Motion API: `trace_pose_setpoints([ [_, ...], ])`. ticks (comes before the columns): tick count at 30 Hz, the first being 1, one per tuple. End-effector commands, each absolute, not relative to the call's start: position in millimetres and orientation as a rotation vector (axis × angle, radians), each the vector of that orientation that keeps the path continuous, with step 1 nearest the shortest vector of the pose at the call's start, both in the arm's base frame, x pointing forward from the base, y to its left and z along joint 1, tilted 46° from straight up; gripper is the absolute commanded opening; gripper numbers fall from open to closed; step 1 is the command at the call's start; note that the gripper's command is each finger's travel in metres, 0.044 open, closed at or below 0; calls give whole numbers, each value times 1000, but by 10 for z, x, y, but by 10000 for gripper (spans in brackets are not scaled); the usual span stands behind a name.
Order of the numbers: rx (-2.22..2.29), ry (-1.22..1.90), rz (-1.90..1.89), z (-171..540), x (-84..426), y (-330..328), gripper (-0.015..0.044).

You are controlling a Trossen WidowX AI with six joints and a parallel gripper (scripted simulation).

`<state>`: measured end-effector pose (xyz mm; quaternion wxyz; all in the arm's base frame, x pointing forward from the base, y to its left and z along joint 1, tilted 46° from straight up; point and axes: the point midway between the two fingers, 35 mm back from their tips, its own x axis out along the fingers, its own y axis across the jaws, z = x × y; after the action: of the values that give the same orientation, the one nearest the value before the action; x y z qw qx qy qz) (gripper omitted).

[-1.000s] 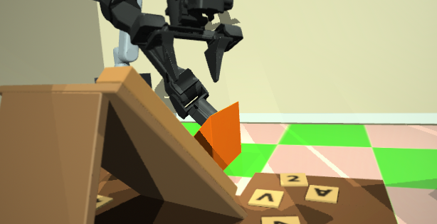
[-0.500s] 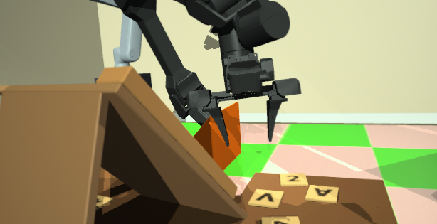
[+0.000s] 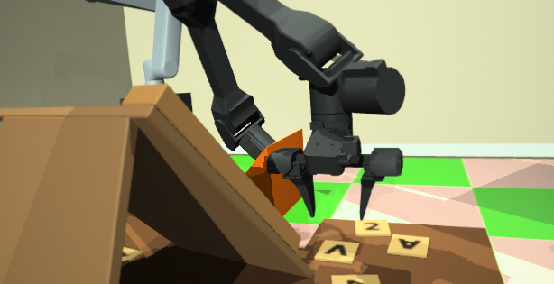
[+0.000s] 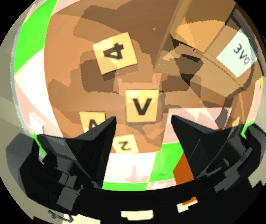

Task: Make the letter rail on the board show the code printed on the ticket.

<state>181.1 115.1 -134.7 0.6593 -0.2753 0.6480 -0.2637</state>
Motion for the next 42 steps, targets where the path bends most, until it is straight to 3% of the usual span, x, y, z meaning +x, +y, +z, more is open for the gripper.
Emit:
trace_pose_setpoints([
  [1, -619, 1470, -612, -1380, 1778, 1110, 340],
  [42, -621, 1468, -614, -1724, 1768, 731, 340],
])
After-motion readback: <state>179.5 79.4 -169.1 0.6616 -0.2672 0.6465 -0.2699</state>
